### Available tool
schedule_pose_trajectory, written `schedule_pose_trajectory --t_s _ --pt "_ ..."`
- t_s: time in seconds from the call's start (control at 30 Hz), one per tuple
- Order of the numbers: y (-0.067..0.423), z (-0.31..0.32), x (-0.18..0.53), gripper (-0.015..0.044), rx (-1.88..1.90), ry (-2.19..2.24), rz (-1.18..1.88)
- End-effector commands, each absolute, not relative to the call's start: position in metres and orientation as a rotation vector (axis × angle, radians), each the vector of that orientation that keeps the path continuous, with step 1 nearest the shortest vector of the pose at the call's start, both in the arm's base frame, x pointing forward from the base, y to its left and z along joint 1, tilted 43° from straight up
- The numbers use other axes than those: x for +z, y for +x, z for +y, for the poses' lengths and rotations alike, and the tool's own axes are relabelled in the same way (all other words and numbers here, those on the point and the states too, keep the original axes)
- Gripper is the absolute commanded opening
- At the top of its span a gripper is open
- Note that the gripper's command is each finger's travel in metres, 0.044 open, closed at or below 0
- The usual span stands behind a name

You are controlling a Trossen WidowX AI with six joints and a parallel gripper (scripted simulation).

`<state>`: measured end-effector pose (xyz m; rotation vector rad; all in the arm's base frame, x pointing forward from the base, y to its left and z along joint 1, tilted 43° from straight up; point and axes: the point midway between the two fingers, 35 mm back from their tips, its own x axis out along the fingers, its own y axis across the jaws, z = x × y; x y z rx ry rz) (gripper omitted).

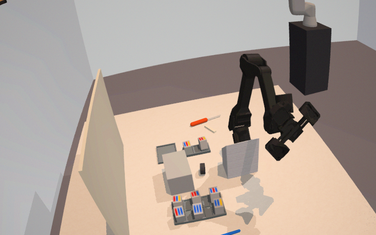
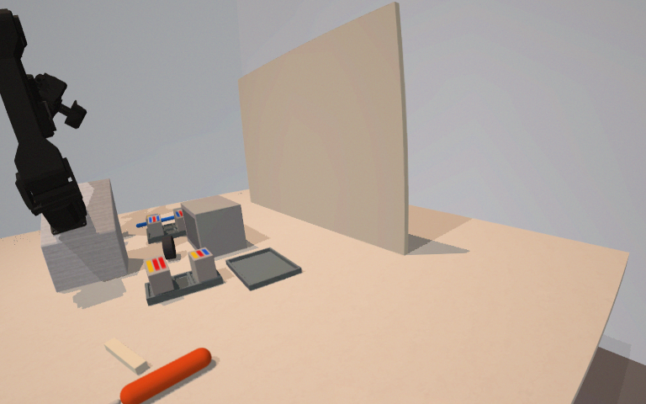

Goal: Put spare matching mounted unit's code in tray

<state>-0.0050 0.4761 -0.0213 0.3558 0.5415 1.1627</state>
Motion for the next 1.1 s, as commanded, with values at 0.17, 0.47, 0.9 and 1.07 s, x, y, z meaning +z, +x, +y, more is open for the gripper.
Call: schedule_pose_trajectory --t_s 0.17,0.47,0.9,1.07 --pt "0.123 0.475 -0.041 0.0440 0.824 0.238 0.589" --pt "0.226 0.441 -0.060 0.0440 0.514 0.030 0.678" --pt "0.343 0.329 -0.055 0.0440 0.084 -0.214 0.899" --pt "0.368 0.278 -0.043 0.0440 -0.064 -0.278 0.999"
